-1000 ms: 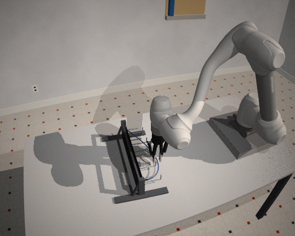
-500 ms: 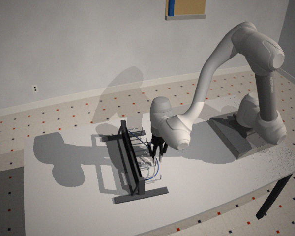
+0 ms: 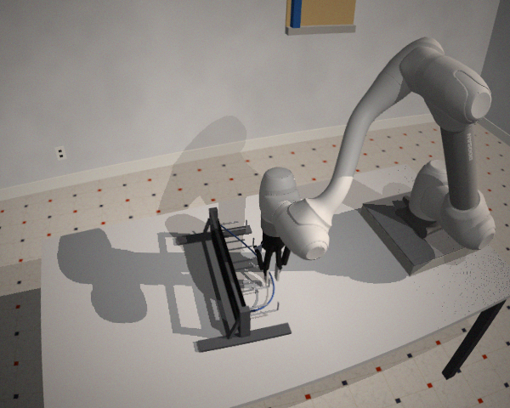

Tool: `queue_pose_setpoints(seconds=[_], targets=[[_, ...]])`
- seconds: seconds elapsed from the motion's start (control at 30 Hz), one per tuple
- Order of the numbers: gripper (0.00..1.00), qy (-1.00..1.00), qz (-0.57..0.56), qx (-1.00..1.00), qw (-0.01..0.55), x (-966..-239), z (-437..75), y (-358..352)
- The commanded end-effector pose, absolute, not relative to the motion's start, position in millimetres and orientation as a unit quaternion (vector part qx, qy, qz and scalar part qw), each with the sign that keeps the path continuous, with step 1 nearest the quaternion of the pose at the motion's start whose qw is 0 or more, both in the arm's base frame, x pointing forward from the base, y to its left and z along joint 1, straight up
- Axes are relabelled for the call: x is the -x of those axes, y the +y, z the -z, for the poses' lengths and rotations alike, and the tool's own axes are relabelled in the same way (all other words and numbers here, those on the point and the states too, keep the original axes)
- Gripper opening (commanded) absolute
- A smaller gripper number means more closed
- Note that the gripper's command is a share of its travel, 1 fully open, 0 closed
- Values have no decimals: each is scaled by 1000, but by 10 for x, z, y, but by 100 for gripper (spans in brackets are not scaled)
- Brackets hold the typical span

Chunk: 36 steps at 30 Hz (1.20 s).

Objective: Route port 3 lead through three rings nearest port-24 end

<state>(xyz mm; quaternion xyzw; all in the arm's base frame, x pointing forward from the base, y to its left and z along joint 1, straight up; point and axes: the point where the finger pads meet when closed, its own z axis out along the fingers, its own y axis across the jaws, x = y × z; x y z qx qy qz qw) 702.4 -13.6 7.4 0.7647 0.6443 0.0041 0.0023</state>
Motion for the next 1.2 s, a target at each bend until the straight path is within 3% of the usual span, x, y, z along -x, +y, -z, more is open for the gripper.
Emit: queue_pose_setpoints(seconds=[0.0, 0.9, 0.93, 1.17], targets=[[20, 644, -2, -765, 2, -7000, -42, -143], [20, 644, -2, -765, 2, -7000, -42, -143], [0, 644, -2, -765, 2, -7000, -42, -143], [0, 644, -2, -765, 2, -7000, -42, -143]])
